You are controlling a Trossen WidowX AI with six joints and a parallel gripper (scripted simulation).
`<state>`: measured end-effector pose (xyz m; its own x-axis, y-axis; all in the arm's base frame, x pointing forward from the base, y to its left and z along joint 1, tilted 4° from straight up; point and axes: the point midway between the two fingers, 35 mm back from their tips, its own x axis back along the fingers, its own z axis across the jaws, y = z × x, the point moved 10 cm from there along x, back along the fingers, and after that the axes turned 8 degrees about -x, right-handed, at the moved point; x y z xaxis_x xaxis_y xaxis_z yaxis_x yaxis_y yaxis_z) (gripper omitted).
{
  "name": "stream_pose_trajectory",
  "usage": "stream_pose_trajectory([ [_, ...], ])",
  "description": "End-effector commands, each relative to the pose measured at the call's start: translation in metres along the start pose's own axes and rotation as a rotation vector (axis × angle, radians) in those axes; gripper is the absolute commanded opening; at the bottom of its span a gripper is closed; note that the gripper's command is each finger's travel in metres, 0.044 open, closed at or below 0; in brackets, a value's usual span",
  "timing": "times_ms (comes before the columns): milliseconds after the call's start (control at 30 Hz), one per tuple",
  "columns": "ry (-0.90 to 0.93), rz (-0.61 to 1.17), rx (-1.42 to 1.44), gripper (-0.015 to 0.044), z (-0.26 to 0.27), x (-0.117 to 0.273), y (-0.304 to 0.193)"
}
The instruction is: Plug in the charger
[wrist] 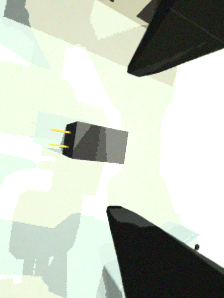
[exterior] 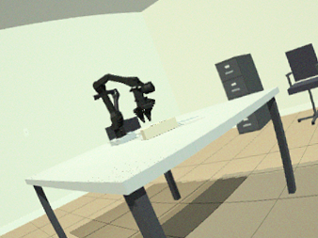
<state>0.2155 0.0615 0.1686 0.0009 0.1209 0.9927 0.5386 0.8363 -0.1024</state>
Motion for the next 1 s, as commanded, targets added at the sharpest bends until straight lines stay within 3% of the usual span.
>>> stream_pose_trajectory([
  [0,0.007,0.017,0.003,0.044,0.002,-0.005,0.0],
  [967,0.007,0.017,0.003,0.044,0.002,-0.046,0.003],
])
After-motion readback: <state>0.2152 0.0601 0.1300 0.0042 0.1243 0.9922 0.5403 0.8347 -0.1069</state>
